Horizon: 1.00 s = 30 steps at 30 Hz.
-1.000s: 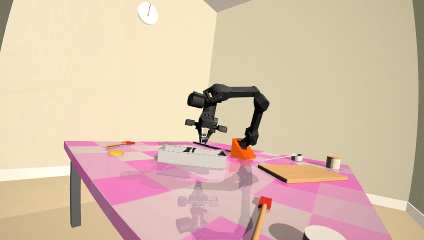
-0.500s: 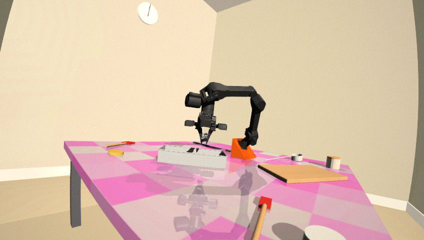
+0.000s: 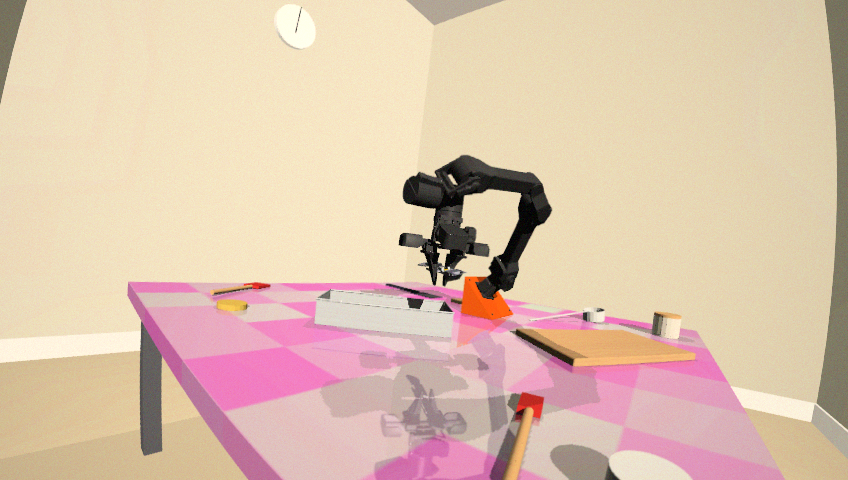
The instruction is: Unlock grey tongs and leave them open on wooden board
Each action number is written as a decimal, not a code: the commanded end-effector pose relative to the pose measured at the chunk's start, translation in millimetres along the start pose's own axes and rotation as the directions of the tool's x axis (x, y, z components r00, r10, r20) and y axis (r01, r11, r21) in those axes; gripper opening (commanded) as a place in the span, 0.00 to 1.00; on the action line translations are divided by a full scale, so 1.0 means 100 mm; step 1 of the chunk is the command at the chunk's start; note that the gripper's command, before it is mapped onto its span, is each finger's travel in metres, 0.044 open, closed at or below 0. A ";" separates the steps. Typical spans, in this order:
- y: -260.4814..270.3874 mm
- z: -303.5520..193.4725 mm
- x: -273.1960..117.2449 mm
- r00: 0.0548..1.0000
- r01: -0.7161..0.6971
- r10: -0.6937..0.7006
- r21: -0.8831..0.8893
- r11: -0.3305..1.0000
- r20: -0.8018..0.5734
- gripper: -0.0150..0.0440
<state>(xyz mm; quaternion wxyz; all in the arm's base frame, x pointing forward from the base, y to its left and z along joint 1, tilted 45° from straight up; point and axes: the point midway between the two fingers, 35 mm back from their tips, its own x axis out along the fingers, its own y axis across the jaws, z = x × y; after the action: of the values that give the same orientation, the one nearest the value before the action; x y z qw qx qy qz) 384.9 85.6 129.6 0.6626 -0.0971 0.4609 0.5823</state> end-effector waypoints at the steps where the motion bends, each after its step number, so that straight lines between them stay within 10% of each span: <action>1: 0.21 0.18 -0.10 1.000 0.014 -0.013 -0.078 0.997 0.013 0.00; 30: 1.76 0.90 -0.45 0.998 0.049 -0.026 -0.500 0.864 0.052 0.00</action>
<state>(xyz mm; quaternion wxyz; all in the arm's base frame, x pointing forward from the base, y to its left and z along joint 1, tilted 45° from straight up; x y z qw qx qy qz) 290.5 163.0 277.8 0.6395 -0.2527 0.2822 0.6690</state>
